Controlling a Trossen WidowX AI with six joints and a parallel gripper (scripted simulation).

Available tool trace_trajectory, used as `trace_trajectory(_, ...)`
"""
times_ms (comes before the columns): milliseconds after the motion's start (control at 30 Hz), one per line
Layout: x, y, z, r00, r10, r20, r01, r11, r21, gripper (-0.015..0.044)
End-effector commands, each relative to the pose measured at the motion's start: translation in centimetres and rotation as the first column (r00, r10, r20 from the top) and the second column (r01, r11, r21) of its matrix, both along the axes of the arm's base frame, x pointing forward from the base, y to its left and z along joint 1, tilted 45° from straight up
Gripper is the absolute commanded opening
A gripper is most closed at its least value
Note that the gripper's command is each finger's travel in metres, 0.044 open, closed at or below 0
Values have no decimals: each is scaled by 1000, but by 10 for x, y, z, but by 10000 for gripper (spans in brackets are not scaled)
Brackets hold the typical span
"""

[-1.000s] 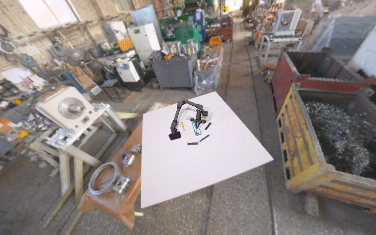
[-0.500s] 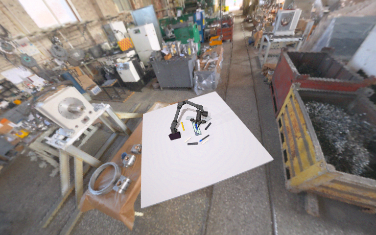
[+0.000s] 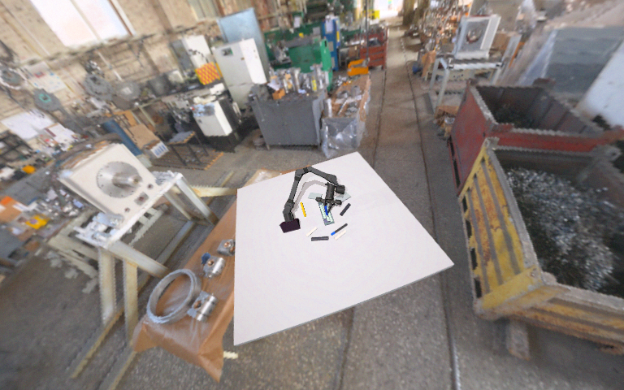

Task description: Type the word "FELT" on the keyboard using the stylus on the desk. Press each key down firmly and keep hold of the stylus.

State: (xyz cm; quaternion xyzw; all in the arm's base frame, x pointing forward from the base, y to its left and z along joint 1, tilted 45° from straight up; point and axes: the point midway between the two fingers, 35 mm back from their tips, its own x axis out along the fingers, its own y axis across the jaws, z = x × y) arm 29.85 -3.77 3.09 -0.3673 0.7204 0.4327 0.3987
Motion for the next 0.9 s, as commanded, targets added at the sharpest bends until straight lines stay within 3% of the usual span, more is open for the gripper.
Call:
trace_trajectory(0,0,3,-2,1000,-4,1,4,1000,1,81)
trace_trajectory(867,0,8,-7,1000,-4,1,4,1000,1,81)
